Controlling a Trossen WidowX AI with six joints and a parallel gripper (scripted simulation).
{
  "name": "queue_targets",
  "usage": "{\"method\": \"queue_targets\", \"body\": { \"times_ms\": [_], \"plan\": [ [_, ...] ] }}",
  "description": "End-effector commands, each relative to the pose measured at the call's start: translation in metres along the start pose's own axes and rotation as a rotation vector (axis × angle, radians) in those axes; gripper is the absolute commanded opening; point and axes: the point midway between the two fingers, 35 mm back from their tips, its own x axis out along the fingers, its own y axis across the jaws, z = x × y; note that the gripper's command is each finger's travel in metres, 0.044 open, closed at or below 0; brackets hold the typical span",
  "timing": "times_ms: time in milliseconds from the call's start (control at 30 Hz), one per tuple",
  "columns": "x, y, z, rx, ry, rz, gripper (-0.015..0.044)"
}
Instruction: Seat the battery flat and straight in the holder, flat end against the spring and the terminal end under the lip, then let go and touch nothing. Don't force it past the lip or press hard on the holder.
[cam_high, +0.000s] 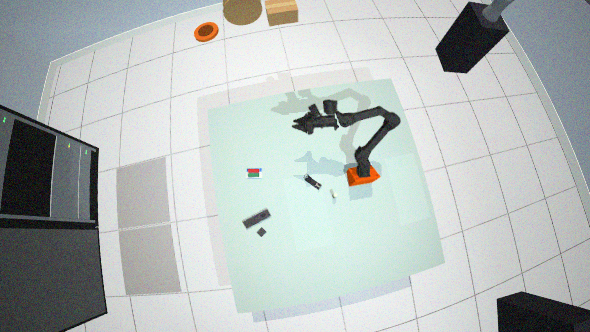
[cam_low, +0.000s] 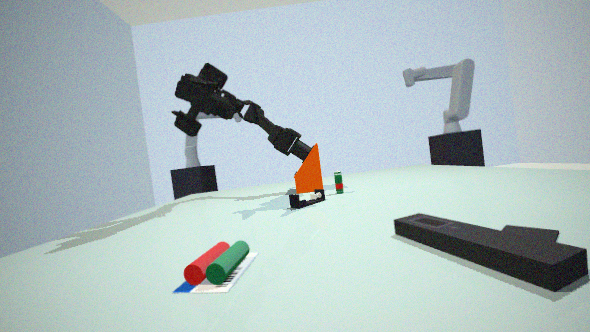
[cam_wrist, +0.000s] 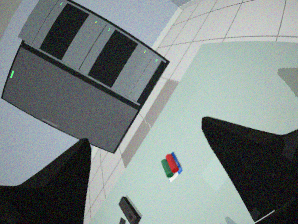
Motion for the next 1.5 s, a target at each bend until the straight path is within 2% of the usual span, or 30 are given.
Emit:
{"method": "queue_targets", "body": {
  "times_ms": [0,133,233,333,467,633,767,867,1000,1267,1467],
  "plan": [
    [0.002,0.002,-0.003,0.004,0.013,0.004,0.0374],
    [0.024,0.039,-0.068,0.062,0.283,0.073,0.0269],
    [0.028,0.072,-0.123,0.071,0.504,0.112,0.019],
    [0.018,0.104,-0.178,0.043,0.731,0.135,0.0111],
    [-0.014,0.138,-0.246,-0.059,1.014,0.133,0.0006],
    [-0.072,0.158,-0.313,-0.284,1.308,0.081,0.0],
    [-0.122,0.158,-0.35,-0.525,1.473,0.003,0.0],
    [-0.156,0.149,-0.367,-0.739,1.545,-0.075,0.0],
    [-0.189,0.13,-0.377,-1.052,1.56,-0.185,0.0],
    [-0.193,0.126,-0.379,-1.108,1.554,-0.204,0.0],
    [-0.185,0.087,-0.418,-1.108,1.552,-0.204,0.0]
  ]
}}
